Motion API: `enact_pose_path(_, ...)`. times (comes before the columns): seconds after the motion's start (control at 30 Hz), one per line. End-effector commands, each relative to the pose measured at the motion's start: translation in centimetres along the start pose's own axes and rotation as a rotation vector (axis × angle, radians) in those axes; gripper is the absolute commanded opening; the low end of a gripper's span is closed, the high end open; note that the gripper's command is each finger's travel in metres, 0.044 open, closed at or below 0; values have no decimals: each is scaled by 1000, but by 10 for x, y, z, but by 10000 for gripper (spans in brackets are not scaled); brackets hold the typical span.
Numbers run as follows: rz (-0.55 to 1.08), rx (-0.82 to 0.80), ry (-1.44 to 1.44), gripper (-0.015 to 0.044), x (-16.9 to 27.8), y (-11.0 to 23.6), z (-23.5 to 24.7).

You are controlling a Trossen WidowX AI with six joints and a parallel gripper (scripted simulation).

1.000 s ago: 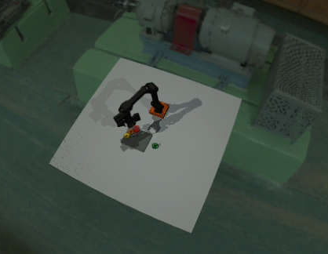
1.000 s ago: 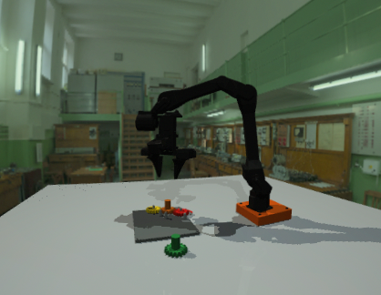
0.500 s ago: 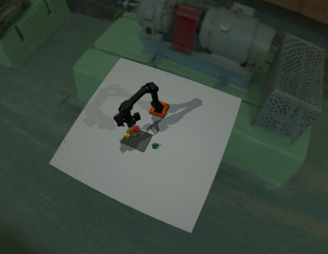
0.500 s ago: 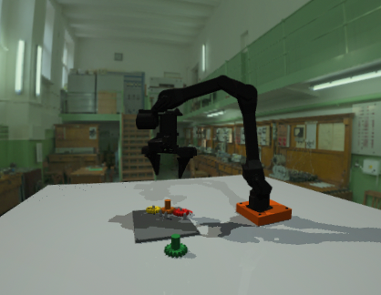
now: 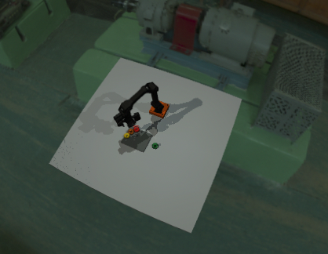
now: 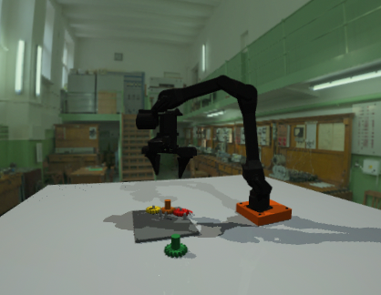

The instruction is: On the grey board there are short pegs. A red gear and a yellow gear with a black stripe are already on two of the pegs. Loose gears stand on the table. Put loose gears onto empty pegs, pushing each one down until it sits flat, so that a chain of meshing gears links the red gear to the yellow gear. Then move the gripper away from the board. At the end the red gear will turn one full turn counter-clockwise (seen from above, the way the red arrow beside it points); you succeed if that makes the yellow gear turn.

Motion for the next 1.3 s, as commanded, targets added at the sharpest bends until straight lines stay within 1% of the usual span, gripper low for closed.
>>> enact_pose_path(0.0, 0, -2, 1, 440, 0, 0, 0)
enact_pose_path(0.5, 0, -2, 1, 440, -2, 1, 1)
enact_pose_path(0.57, -1, -4, 1, 440, -22, 2, 3)
enact_pose_path(0.77, -12, -7, 0, 440, -105, 10, 29)
enact_pose_path(1.0, -32, -14, -2, 440, -186, 22, 89)
enact_pose_path(1.27, -24, -17, -10, 440, -248, 36, 177)
Point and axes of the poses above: the point midway between the two fingers, 35 mm back from their tips, its own y axis back along the fingers, its own z axis across the jaws, x = y × z, the point moved 7 cm from there along y, back along the fingers, and after that the axes turned 15 degrees about y, right-handed, at the moved point
